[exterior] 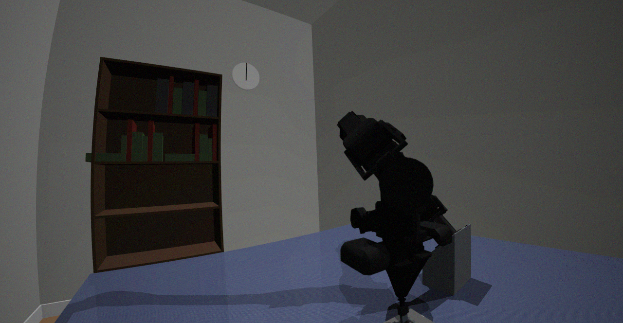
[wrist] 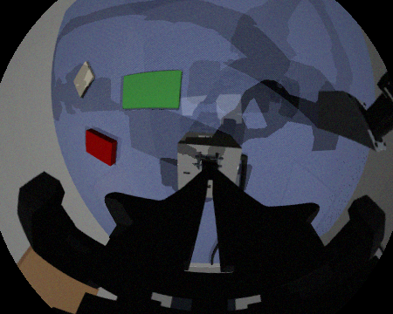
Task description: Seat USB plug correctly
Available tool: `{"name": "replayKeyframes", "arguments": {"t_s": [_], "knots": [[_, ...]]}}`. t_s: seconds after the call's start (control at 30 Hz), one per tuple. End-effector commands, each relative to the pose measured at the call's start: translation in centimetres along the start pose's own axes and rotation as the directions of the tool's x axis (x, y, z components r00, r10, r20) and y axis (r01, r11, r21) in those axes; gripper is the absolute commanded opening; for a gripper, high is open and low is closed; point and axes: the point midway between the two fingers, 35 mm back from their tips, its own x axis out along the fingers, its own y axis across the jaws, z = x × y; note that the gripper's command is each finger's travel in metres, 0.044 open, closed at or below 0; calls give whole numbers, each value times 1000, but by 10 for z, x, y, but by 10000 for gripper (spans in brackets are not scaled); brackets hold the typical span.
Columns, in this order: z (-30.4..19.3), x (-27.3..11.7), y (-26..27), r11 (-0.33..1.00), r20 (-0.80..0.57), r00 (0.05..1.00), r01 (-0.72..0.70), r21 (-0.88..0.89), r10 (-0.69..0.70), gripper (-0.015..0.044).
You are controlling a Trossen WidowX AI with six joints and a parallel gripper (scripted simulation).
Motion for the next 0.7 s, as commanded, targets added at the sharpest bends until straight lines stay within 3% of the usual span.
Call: {"name": "replayKeyframes", "arguments": {"t_s": [0.0, 0.67], "knots": [[0, -5, 2, 1000, -8, 1000, -2, 10, 2, 0], [0, -18, 1, 1000, -9, 1000, -1, 10, 1, 0]]}}
